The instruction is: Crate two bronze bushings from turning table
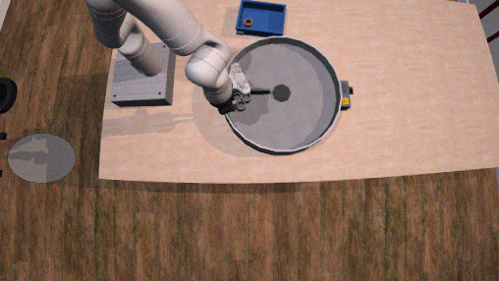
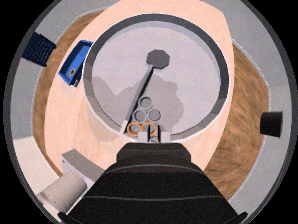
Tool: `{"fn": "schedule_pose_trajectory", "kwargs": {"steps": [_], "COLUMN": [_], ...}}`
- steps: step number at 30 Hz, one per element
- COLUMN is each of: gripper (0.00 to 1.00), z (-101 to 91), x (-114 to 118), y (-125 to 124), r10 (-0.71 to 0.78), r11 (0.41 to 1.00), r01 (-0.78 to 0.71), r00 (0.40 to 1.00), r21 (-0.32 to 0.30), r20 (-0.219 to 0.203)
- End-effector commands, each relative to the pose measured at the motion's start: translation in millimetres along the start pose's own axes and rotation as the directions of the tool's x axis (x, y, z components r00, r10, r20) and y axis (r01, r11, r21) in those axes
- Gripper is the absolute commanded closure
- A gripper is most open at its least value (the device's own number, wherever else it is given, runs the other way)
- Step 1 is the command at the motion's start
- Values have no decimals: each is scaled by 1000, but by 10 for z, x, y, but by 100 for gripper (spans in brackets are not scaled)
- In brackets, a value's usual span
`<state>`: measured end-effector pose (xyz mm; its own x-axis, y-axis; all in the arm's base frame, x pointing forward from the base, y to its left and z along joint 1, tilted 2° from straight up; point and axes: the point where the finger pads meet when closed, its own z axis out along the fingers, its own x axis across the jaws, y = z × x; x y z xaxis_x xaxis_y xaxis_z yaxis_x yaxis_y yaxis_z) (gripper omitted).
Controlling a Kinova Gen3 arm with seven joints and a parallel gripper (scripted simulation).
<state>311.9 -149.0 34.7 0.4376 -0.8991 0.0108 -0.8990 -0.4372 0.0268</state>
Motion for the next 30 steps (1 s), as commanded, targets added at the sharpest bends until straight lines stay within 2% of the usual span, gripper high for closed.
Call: {"fn": "schedule_pose_trajectory", "kwargs": {"steps": [1, 3, 15, 20, 30], "gripper": [60, 60, 60, 60, 60], "z": [70, 129, 129, 273, 273], "x": [-4, -2, -2, 4, 4], "y": [11, 14, 14, 19, 19], "r10": [1, 2, 2, 5, 5], "r11": [1000, 1000, 1000, 1000, 1000], "r01": [-1, -2, -2, -5, -5], "r00": [1000, 1000, 1000, 1000, 1000], "r21": [-3, -3, -3, -2, -2], "r20": [3, 3, 3, 2, 2]}}
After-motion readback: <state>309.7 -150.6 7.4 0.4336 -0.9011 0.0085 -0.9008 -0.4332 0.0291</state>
